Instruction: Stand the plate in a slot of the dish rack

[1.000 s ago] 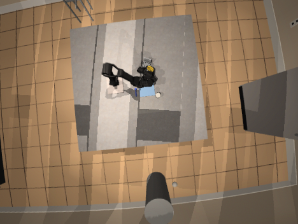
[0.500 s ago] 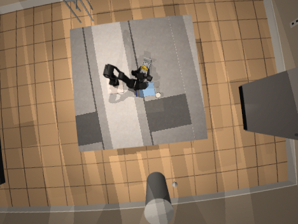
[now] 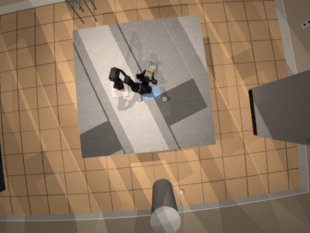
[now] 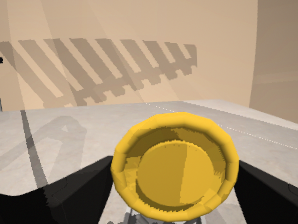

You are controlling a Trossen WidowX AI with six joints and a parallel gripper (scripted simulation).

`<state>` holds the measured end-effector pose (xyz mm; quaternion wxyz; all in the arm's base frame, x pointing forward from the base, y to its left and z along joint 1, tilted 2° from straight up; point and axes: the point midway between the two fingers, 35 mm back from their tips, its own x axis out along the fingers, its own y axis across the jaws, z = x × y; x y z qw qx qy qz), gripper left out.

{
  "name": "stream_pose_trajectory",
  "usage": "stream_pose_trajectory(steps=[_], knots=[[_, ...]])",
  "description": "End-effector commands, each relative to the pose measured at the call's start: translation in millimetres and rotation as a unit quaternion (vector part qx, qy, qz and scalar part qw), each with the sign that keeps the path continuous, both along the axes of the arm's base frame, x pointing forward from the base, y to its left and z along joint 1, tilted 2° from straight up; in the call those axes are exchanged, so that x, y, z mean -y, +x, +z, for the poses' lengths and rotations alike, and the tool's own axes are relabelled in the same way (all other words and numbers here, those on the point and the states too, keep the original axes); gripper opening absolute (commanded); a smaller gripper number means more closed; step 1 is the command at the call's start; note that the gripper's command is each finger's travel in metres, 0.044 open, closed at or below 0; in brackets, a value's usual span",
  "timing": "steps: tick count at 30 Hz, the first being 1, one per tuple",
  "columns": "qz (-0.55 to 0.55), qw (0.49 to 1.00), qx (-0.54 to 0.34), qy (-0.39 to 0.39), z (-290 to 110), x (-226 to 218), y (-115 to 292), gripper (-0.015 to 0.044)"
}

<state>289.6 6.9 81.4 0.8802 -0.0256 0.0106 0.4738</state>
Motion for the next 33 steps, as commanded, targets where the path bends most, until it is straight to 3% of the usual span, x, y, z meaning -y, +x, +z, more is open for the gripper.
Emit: stream_pose_trajectory(steps=[1, 20, 33], knots=[[0.001, 1.0, -0.006, 0.004, -9, -1, 1, 0.0], [0.001, 1.0, 0.001, 0.0, -46, -4, 3, 0.0], [0.001, 1.0, -0.001, 0.002, -42, -5, 3, 0.0]])
